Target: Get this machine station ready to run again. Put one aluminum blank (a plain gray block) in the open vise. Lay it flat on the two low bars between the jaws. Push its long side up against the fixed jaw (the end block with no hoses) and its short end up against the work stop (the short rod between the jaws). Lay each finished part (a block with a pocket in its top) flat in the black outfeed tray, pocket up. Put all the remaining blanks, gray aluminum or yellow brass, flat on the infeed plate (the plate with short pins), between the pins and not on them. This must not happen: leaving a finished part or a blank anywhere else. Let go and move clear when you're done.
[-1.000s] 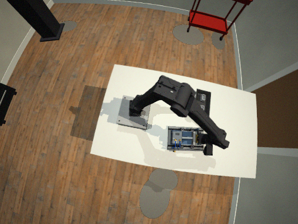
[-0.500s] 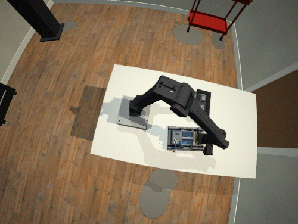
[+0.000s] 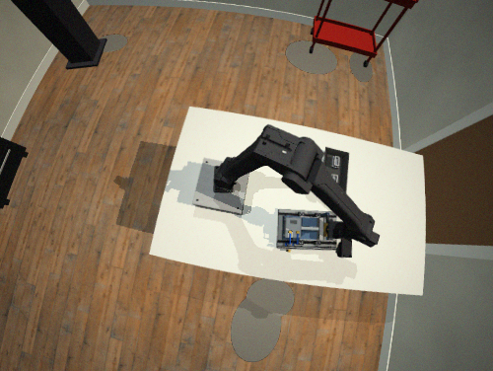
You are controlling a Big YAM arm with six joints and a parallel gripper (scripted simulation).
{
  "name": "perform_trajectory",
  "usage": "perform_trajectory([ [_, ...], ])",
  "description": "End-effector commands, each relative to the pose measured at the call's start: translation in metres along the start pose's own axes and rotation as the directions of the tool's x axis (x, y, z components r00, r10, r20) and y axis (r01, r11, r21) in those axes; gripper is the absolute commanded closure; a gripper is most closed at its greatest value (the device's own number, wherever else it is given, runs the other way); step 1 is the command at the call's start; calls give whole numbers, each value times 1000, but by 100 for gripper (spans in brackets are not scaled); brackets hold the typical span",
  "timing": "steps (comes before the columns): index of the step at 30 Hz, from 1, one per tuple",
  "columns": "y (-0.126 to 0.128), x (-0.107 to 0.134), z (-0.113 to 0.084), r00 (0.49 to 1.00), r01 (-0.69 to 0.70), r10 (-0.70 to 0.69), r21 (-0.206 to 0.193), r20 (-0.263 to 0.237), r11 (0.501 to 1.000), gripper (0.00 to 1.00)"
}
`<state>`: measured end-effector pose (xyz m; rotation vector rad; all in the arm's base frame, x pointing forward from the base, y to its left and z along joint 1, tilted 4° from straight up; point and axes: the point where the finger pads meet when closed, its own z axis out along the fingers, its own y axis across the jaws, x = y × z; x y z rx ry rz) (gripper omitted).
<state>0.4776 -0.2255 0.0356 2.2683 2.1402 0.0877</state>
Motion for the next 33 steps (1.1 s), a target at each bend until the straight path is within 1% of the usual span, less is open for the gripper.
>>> perform_trajectory([
  [1, 10, -6, -6, 1000, -5, 6, -33, 13, 999, 100],
  [29, 10, -6, -6, 1000, -5, 6, -33, 13, 999, 100],
  [33, 11, -6, -9, 1000, -5, 5, -36, 15, 999, 100],
])
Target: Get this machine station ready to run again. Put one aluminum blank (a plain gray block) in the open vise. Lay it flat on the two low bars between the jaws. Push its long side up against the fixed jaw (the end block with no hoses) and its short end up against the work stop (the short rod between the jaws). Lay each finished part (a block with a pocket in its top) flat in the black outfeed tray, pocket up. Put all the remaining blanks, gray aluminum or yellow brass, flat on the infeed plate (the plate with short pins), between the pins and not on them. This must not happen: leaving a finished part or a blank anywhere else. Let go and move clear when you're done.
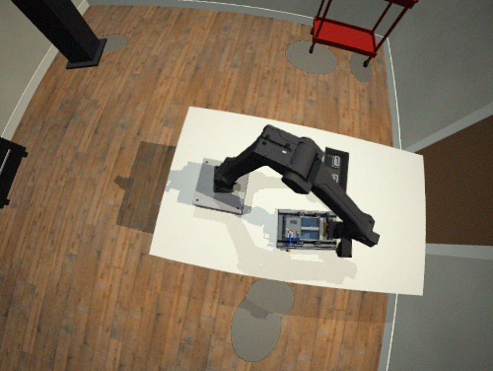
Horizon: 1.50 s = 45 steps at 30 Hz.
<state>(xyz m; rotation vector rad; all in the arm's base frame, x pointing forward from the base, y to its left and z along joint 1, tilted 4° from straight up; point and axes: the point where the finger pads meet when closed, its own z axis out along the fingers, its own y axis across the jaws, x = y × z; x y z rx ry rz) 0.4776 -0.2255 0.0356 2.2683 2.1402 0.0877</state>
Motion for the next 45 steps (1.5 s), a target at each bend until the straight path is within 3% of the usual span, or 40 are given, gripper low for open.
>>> perform_trajectory([
  [1, 12, -6, -11, 1000, -5, 5, -38, 15, 999, 100],
  [11, 18, -10, -40, 1000, -3, 5, -60, 25, 998, 100],
  [27, 18, -13, -70, 1000, -2, 4, -67, 29, 998, 100],
  [45, 18, -12, -79, 1000, 0, 2, -68, 30, 998, 100],
])
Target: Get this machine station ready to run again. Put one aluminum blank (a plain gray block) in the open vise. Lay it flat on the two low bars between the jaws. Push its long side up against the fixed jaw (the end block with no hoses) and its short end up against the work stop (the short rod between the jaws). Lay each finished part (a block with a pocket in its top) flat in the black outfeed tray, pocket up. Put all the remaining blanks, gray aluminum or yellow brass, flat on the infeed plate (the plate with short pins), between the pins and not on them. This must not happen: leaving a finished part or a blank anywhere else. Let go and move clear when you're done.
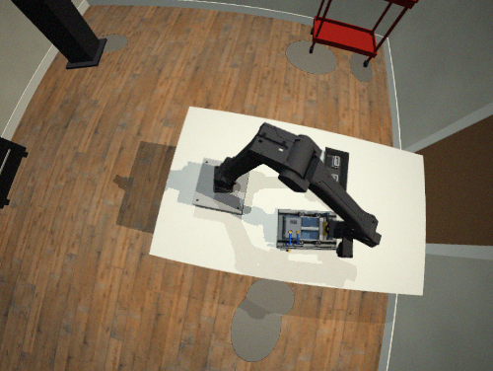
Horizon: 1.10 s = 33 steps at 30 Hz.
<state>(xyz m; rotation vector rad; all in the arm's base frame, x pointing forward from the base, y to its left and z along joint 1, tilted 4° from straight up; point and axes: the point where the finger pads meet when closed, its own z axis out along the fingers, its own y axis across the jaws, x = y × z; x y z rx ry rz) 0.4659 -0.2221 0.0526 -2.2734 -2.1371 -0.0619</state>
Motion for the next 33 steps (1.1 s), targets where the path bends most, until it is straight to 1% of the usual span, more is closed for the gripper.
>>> perform_trajectory([
  [1, 26, -14, -63, 999, 6, -1, -110, 47, 994, 100],
  [3, 27, -11, -63, 999, 7, -1, -110, 46, 994, 100],
  [5, 29, -4, -63, 999, 5, 0, -111, 45, 994, 100],
  [9, 31, 22, -62, 999, -5, 9, -110, 41, 994, 100],
  [11, 27, 44, -55, 999, -14, 18, -96, 35, 995, 100],
  [13, 24, 68, -51, 999, -26, 29, -92, 31, 995, 100],
  [17, 15, 123, -44, 998, -52, 55, -87, 25, 995, 100],
  [19, 15, 123, -44, 998, -52, 55, -87, 25, 995, 100],
  [24, -4, 193, -38, 996, -88, 90, -85, 18, 992, 100],
  [27, -18, 228, -35, 994, -107, 109, -85, 14, 991, 100],
  [30, -31, 254, -33, 992, -123, 124, -85, 11, 989, 100],
  [33, -38, 272, -34, 991, -133, 134, -92, 6, 987, 100],
])
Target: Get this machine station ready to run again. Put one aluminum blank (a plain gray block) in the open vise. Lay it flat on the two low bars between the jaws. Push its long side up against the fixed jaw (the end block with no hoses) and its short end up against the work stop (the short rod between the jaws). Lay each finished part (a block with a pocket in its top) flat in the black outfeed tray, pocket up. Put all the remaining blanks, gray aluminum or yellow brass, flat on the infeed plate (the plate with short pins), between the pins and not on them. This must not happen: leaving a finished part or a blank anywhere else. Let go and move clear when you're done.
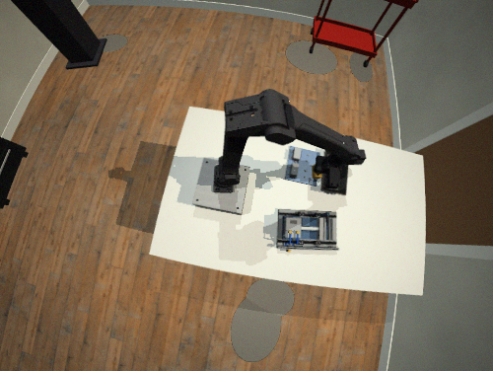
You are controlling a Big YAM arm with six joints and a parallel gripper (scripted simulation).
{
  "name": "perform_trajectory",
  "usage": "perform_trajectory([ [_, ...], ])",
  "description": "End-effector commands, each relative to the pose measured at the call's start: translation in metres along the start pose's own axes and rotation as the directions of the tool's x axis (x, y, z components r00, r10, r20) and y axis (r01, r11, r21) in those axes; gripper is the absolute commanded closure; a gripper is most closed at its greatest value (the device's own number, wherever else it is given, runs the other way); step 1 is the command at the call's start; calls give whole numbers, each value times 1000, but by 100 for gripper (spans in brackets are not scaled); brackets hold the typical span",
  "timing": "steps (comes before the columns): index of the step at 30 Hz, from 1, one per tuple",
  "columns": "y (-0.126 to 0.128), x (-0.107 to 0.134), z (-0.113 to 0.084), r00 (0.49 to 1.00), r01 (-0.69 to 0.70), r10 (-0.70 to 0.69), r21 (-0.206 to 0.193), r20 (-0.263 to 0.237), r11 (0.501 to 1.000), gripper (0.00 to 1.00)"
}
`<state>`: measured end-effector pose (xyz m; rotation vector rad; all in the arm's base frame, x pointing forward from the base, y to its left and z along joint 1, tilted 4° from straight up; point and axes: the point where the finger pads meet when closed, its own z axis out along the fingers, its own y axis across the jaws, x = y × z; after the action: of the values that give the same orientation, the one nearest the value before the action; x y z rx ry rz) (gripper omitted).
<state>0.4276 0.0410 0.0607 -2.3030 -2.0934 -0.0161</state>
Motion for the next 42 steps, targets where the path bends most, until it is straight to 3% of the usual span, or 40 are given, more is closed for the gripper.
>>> perform_trajectory([
  [1, 16, 16, -39, 995, -104, 103, -122, -15, 987, 100],
  [14, 25, 18, -51, 992, -127, 124, -151, -28, 980, 100],
  [42, 27, 20, -53, 992, -123, 120, -156, -31, 980, 100],
])
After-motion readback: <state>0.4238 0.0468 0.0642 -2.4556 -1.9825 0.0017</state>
